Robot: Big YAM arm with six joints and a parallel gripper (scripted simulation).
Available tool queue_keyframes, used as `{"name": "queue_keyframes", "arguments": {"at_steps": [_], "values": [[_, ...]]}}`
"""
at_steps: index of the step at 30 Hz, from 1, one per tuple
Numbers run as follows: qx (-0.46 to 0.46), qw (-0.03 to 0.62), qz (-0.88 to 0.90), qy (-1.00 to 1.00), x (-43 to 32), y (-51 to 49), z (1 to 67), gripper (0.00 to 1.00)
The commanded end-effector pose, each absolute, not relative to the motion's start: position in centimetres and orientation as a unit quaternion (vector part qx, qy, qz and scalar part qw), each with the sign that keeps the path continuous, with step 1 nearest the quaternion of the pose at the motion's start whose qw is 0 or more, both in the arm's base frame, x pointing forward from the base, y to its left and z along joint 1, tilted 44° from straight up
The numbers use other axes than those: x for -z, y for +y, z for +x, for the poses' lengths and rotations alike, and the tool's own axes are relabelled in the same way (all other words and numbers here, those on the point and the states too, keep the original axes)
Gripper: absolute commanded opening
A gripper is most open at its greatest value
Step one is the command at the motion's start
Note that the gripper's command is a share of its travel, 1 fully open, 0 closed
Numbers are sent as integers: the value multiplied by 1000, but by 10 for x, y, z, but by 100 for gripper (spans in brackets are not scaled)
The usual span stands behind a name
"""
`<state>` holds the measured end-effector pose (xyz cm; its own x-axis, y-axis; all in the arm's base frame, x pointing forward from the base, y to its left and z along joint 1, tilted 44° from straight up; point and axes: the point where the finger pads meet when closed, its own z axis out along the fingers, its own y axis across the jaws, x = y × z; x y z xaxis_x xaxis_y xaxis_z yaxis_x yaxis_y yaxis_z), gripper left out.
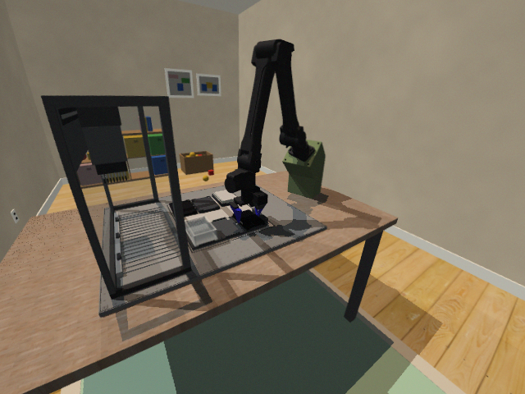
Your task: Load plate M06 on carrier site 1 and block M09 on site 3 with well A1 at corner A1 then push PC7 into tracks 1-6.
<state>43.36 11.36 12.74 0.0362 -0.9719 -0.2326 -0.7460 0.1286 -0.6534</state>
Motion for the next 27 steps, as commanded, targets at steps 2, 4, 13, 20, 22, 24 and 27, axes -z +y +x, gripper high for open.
{"name": "queue_keyframes", "arguments": {"at_steps": [2, 4, 13, 20, 22, 24, 27], "values": [[173, 342, -635, 671, -136, 116, 438, 94], [173, 342, -635, 671, -136, 116, 438, 94], [169, 340, -633, 674, -147, 112, 420, 94], [172, 342, -632, 674, -166, 104, 407, 94], [172, 342, -632, 674, -166, 104, 407, 94], [172, 341, -632, 675, -170, 102, 402, 94], [173, 341, -633, 673, -178, 101, 395, 94]]}}
